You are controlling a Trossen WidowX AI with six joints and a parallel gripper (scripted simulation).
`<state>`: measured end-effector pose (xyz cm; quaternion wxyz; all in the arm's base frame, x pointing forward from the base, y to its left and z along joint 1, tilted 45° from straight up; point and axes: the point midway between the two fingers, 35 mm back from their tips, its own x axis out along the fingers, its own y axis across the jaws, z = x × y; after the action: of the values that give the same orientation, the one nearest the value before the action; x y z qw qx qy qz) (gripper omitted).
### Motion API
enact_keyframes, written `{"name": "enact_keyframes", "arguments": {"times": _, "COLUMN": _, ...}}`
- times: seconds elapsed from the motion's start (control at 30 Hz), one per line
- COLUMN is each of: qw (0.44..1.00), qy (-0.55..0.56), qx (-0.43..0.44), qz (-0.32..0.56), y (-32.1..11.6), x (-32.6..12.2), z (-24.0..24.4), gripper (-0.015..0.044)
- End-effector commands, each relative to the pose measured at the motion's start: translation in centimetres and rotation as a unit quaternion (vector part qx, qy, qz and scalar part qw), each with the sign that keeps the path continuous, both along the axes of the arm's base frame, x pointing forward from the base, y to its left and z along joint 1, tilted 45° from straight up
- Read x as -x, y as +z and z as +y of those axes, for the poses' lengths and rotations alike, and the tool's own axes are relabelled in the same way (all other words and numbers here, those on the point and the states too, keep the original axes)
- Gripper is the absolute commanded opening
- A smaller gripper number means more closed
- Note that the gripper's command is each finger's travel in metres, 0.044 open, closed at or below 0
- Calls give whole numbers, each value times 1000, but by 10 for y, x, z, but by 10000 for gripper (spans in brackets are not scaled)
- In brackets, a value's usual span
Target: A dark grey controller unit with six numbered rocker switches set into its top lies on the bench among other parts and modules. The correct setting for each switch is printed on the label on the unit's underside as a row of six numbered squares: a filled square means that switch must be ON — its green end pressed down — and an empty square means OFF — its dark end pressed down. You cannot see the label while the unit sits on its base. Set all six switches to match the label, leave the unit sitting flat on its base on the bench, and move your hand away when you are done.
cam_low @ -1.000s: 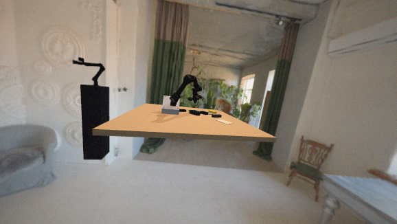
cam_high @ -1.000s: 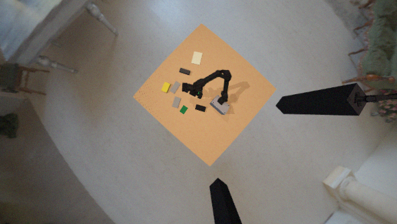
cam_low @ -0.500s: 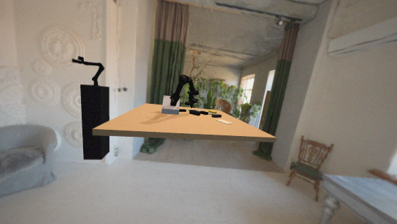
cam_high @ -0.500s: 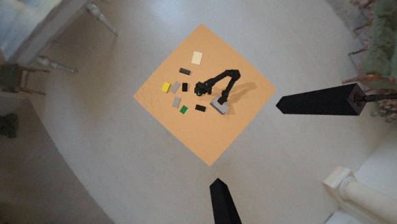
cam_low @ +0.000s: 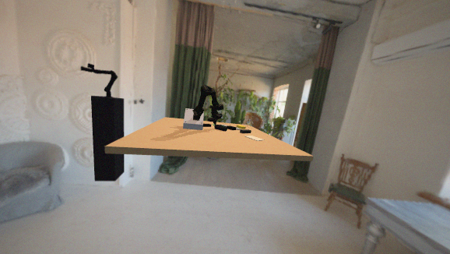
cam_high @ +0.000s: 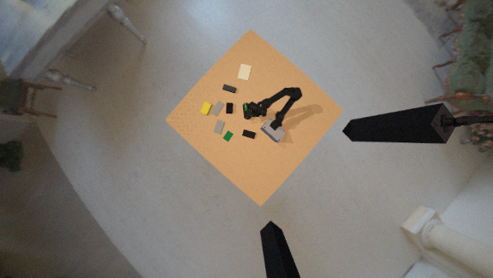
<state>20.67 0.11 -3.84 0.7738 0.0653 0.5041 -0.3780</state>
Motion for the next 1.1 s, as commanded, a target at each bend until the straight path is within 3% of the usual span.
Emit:
{"name": "enact_keyframes", "arguments": {"times": 0.0, "qw": 1000, "qy": 2, "qx": 4, "qz": 5, "y": -5, "x": 2, "z": -6, "gripper": 0}}
{"name": "enact_keyframes", "arguments": {"times": 1.07, "qw": 1000, "qy": 3, "qx": 5, "qz": 5, "y": -34, "x": 3, "z": -36, "gripper": 0}}
